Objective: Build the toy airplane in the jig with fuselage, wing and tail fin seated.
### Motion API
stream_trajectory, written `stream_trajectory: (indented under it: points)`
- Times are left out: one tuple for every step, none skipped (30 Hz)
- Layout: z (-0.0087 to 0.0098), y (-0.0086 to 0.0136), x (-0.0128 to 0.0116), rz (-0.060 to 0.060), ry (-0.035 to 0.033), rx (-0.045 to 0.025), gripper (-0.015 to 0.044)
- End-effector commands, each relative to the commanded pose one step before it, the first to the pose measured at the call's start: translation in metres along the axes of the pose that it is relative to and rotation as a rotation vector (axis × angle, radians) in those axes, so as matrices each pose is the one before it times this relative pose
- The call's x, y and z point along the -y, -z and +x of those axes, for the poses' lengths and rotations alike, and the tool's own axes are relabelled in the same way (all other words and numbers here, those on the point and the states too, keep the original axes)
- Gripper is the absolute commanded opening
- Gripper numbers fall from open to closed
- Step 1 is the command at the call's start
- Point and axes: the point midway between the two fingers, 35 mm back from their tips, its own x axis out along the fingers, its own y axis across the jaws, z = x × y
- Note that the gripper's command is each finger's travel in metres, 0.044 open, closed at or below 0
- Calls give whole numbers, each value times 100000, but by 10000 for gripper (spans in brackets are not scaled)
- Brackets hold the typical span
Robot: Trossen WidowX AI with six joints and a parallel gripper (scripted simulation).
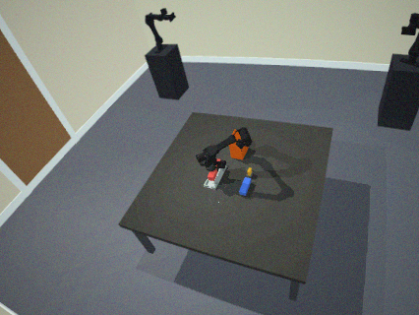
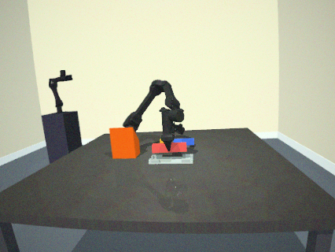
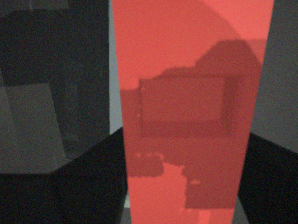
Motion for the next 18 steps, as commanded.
stream_trajectory:
  points:
    - [729, 113, 47, 880, -553, 233, 195]
    - [162, 1, 6, -1, -5, 2, 195]
    - [162, 2, 6, -1, -6, 2, 195]
    - [161, 3, 5, -1, -7, 2, 195]
    - [161, 3, 4, -1, -7, 2, 195]
    - [161, 4, 4, -1, -8, 2, 195]
    - [161, 5, 3, -1, -9, 1, 195]
    - [160, 6, 2, -2, -10, 1, 195]
    - [160, 6, 2, -2, -11, 1, 195]
    - [160, 7, 1, -2, -12, 1, 195]
    - [159, 8, 1, -2, -13, 1, 195]
    - [160, 9, 0, -2, -14, 1, 195]
    - [159, 10, -1, -2, -15, 1, 195]
    - [159, 10, -1, -3, -16, 0, 195]
    - [158, 11, -2, -3, -16, 0, 195]
    - [125, 9, -2, -2, -14, 0, 195]
    - [75, 6, -1, -1, -8, 0, 195]
    - [25, 2, 0, 0, -3, 0, 195]
